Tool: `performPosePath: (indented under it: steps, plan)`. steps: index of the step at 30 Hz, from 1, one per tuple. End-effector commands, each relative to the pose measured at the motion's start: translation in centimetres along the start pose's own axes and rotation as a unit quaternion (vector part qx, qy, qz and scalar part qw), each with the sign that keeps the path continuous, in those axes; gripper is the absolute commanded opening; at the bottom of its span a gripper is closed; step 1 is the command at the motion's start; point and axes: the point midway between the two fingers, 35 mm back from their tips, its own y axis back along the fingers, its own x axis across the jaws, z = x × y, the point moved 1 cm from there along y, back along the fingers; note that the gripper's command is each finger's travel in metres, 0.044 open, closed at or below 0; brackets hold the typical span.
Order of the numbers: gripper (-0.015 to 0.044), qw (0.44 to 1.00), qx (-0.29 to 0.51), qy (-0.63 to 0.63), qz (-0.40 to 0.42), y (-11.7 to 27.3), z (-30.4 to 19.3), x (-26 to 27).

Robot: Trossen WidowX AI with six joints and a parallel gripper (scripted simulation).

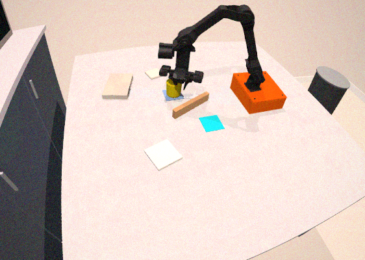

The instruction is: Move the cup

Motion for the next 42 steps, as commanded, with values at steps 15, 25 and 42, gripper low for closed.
performPosePath:
  steps: [15,25,42]
  plan:
    - [0.0047,1.000,0.000,0.000,0.000,0.0,0.0,0.0]
    - [0.0000,1.000,0.000,0.000,0.000,1.0,0.0,-0.1]
    - [0.0000,1.000,0.001,-0.004,0.004,6.2,-0.3,0.3]
